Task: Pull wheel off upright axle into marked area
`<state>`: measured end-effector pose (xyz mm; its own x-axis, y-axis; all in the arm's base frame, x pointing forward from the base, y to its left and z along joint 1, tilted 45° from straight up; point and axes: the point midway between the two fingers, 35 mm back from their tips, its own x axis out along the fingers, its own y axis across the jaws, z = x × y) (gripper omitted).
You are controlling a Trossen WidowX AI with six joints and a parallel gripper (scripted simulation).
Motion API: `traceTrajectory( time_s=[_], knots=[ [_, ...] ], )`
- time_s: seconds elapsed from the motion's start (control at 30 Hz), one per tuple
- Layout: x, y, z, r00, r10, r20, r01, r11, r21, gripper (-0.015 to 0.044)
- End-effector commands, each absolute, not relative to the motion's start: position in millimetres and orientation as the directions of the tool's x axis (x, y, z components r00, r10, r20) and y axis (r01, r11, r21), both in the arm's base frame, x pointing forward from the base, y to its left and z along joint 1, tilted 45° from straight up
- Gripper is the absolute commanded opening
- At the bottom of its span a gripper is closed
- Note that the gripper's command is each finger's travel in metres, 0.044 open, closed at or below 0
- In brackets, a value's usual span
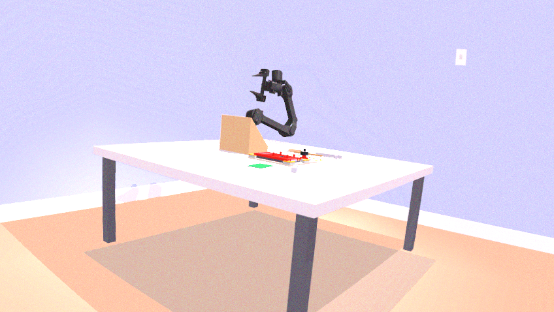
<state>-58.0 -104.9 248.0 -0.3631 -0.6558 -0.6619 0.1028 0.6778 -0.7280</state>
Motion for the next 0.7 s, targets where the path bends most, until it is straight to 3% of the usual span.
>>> traceTrajectory(
  time_s=[0.0,0.1,0.33,0.67],
  knots=[
    [-57.5,-106.1,248.0,-0.356,-0.657,-0.665,0.11,0.677,-0.728,0.0374],
    [-48.9,-123.2,248.4,-0.257,-0.664,-0.703,0.206,0.673,-0.711,0.03],
    [-9.5,-172.0,243.8,0.031,-0.602,-0.798,0.476,0.711,-0.518,0.03],
    [71.8,-217.6,221.5,0.321,-0.364,-0.875,0.683,0.728,-0.053,0.03]
  ],
)
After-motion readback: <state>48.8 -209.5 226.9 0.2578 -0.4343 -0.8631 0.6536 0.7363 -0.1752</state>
